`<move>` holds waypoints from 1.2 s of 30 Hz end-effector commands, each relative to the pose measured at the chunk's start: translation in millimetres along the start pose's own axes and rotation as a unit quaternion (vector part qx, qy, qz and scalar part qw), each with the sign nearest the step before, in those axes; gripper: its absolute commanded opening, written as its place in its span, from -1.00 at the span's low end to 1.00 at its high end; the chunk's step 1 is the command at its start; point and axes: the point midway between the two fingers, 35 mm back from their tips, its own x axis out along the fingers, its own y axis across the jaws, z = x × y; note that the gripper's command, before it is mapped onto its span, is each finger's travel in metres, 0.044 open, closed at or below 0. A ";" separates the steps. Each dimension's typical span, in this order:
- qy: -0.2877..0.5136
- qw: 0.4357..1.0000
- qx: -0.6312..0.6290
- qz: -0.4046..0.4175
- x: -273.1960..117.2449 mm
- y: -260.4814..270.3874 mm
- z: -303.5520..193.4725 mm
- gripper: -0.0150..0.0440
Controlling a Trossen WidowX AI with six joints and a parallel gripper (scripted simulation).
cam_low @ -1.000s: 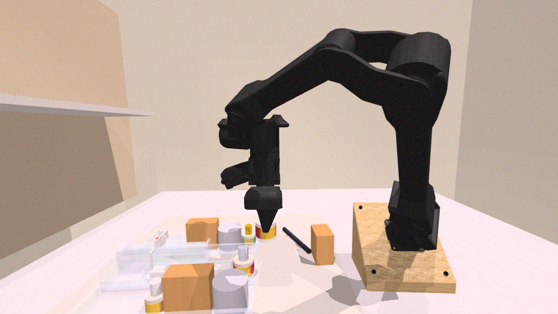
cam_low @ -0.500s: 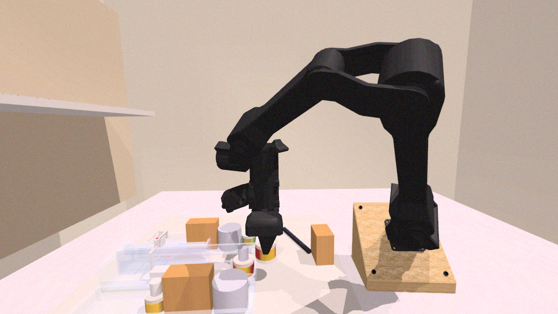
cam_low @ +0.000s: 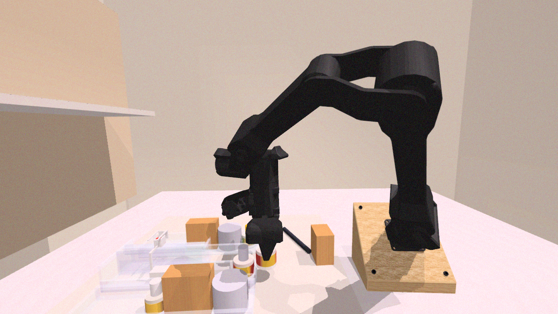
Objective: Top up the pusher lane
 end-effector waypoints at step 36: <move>-0.003 1.000 0.002 0.002 0.2 0.5 15.2 -0.49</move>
